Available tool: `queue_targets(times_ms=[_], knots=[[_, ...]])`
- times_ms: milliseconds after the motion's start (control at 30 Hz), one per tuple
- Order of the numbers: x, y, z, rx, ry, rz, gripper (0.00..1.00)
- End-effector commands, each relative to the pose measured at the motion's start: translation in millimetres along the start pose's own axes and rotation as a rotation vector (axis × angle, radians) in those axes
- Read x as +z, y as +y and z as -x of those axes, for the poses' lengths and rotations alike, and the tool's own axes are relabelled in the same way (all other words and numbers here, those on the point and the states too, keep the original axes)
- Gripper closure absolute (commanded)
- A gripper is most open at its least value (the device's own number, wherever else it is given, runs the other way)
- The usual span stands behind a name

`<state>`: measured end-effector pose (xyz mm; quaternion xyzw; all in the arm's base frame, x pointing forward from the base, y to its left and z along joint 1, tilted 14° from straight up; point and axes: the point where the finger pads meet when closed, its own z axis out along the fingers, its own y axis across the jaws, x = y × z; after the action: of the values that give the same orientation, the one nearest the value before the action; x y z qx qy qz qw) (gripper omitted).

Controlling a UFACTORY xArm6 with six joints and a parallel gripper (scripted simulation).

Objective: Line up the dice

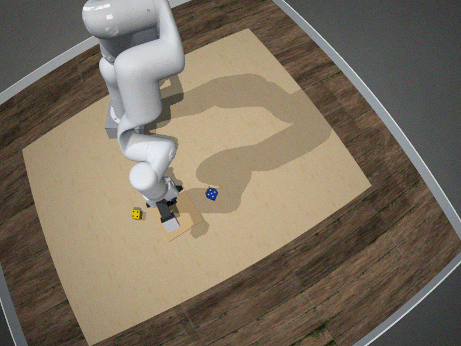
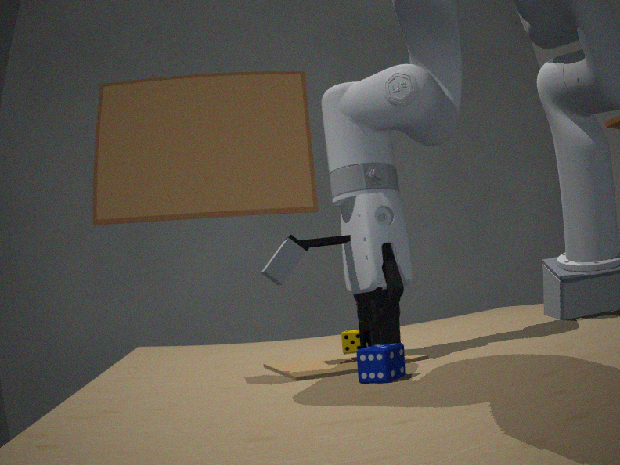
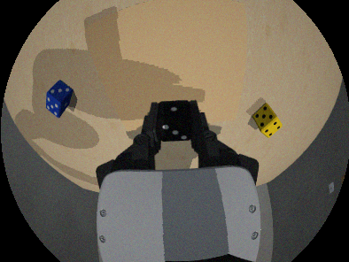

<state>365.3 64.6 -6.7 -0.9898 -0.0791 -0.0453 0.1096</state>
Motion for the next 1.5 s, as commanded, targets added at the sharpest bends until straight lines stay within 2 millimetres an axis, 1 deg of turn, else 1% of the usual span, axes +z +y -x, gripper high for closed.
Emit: queue_targets(times_ms=[0,1067,1100,1167,1200,1267,1300,1433,1467], knots=[[-0.6,0.0,-1.3,0.0,0.003,0.0,0.73],[-0.6,0.0,-1.3,0.0,0.003,0.0,0.73],[-0.6,0.0,-1.3,0.0,0.003,0.0,0.69],[-0.6,0.0,-1.3,0.0,0.003,0.0,0.69],[-0.6,0.0,-1.3,0.0,0.003,0.0,0.65],[-0.6,0.0,-1.3,0.0,0.003,0.0,0.65],[-0.6,0.0,-1.3,0.0,0.003,0.0,0.61],[-0.6,0.0,-1.3,0.0,0.003,0.0,0.61],[-0.6,0.0,-1.3,0.0,0.003,0.0,0.57]])
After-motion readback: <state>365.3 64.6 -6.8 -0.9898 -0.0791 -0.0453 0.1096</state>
